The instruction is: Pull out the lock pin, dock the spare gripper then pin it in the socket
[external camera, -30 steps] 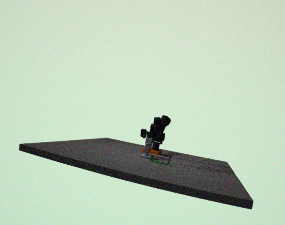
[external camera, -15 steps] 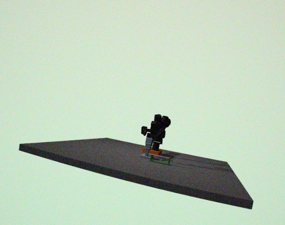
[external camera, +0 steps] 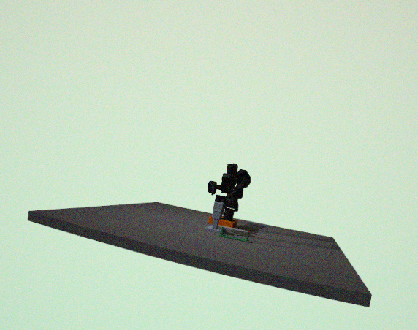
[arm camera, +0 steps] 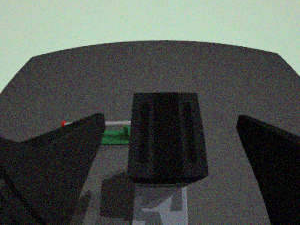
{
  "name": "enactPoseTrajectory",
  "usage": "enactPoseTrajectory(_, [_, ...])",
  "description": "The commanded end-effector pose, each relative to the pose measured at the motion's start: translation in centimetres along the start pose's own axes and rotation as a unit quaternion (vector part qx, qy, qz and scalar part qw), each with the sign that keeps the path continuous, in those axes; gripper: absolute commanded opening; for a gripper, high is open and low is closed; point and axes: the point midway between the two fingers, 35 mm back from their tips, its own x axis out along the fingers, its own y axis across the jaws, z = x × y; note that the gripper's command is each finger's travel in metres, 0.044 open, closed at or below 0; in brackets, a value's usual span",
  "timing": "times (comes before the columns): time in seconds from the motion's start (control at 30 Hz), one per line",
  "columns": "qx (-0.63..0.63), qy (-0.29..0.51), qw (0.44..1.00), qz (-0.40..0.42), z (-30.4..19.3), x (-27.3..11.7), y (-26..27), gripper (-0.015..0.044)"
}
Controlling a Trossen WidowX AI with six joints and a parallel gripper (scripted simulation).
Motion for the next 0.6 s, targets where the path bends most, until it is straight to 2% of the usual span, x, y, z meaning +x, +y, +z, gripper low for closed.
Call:
enactPoseTrajectory(0.0, [0.000, -0.001, 1.000, 0.001, 0.7, -0.5, 0.0, 0.0440])
enactPoseTrajectory(0.57, [0.002, 0.005, 1.000, -0.004, 2.9, -1.8, -0.1, 0.0440])
